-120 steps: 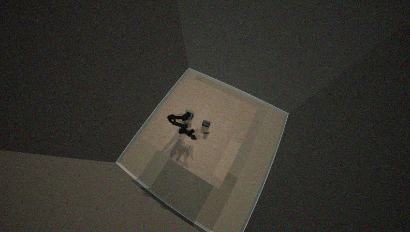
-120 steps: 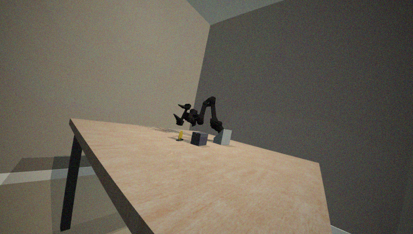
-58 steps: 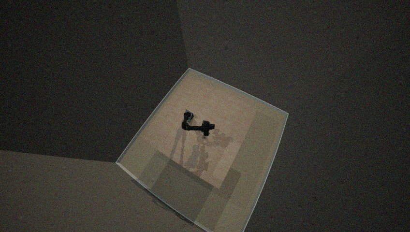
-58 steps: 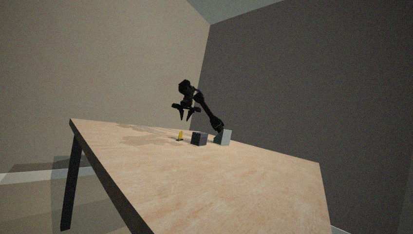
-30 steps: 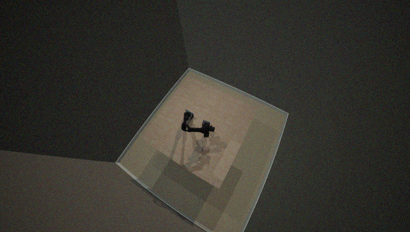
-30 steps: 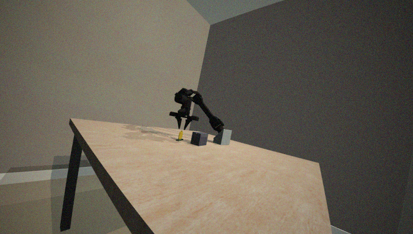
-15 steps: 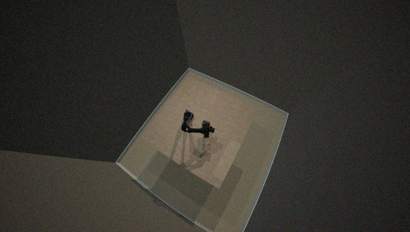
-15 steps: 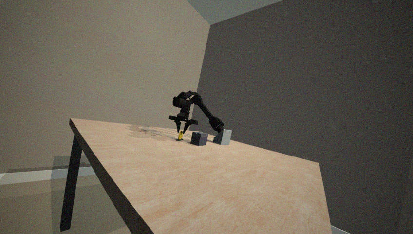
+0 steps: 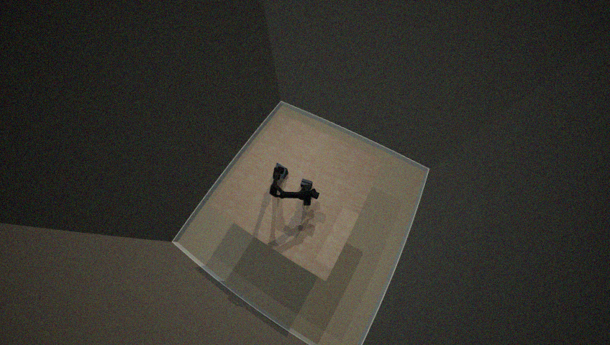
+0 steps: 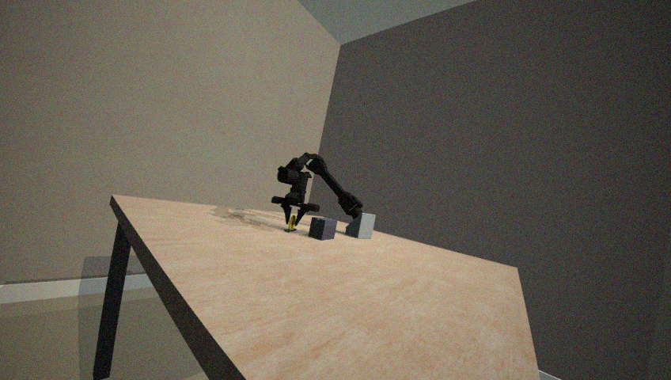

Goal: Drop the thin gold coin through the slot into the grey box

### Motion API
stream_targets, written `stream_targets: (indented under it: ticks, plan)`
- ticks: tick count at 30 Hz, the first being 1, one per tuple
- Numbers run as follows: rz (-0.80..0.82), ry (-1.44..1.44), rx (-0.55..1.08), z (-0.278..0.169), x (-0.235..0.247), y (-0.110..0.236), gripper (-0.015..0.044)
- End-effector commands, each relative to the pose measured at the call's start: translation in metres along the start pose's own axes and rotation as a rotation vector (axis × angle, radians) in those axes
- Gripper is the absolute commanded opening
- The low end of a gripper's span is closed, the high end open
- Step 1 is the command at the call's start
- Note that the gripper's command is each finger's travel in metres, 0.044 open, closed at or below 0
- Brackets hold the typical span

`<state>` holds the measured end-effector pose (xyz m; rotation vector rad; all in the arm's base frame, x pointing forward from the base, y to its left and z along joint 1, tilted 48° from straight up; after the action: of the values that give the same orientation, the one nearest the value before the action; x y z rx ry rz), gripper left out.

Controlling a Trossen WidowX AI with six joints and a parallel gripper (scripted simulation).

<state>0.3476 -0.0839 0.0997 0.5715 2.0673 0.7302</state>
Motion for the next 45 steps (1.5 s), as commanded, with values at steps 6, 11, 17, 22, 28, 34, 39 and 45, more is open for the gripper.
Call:
stream_targets:
  ticks: [6, 11, 17, 22, 28, 34, 39, 45]
  plan:
    - [0.000, 0.007, 0.011, -0.003, 0.002, -0.013, 0.0134]
    - [0.000, 0.007, 0.011, -0.003, 0.002, -0.013, 0.0003]
    - [0.000, 0.007, 0.011, -0.003, 0.002, -0.013, 0.0000]
    - [0.000, 0.007, 0.011, -0.002, 0.001, -0.012, 0.0000]
    - [0.002, 0.007, 0.008, 0.000, 0.001, 0.003, 0.0000]
    - [0.004, 0.008, 0.007, 0.001, 0.000, 0.018, 0.0000]
    - [0.005, 0.008, 0.006, 0.002, 0.000, 0.030, 0.0000]
    - [0.005, 0.008, 0.006, 0.002, 0.000, 0.045, 0.0000]
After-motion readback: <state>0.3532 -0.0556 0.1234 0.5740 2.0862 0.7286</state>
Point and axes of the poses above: the point midway between the two fingers, 35 mm back from their tips, its own y axis back along the fingers, its own x axis across the jaws, z = x × y, the point moved 8 cm from there along y, back along the fingers, and after that the axes turned 10 degrees about y, right-handed, at the moved point
